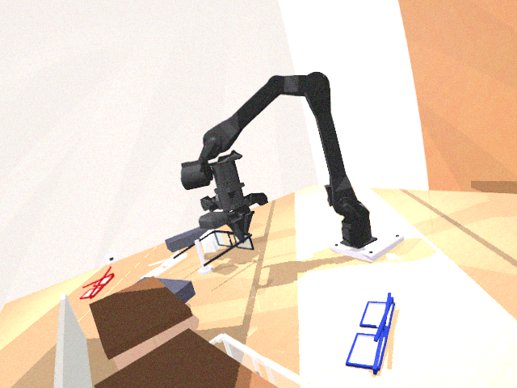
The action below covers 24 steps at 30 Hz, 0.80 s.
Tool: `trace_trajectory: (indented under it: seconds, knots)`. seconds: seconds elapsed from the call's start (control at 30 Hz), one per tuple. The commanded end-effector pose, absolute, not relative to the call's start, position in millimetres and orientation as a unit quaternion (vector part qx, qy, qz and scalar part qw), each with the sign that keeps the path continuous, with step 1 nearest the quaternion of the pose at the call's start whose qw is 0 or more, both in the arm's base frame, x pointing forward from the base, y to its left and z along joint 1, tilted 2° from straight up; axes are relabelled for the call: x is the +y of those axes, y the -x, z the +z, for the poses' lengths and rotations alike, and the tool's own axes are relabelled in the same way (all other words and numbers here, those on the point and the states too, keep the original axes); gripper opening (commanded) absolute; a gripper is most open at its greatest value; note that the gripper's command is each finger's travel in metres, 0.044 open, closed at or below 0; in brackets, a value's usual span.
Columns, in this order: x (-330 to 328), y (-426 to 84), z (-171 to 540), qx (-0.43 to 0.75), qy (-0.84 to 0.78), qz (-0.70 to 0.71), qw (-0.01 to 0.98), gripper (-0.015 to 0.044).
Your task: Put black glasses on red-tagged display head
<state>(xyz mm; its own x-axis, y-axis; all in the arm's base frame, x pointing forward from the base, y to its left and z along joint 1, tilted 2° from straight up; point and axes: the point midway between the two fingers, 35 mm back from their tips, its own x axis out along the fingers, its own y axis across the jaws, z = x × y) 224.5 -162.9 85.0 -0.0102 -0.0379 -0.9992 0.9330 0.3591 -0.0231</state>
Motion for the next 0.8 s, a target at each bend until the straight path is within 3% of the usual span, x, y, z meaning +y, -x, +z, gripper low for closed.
trace_trajectory:
  seconds: [0.0, 0.77]
  knots:
    - [-160.5, -222.1, 85.2, 0.576, -0.388, -0.416, 0.587, 0.0000]
    - [-156.0, -219.1, 85.0, 0.577, -0.388, -0.416, 0.587, 0.0000]
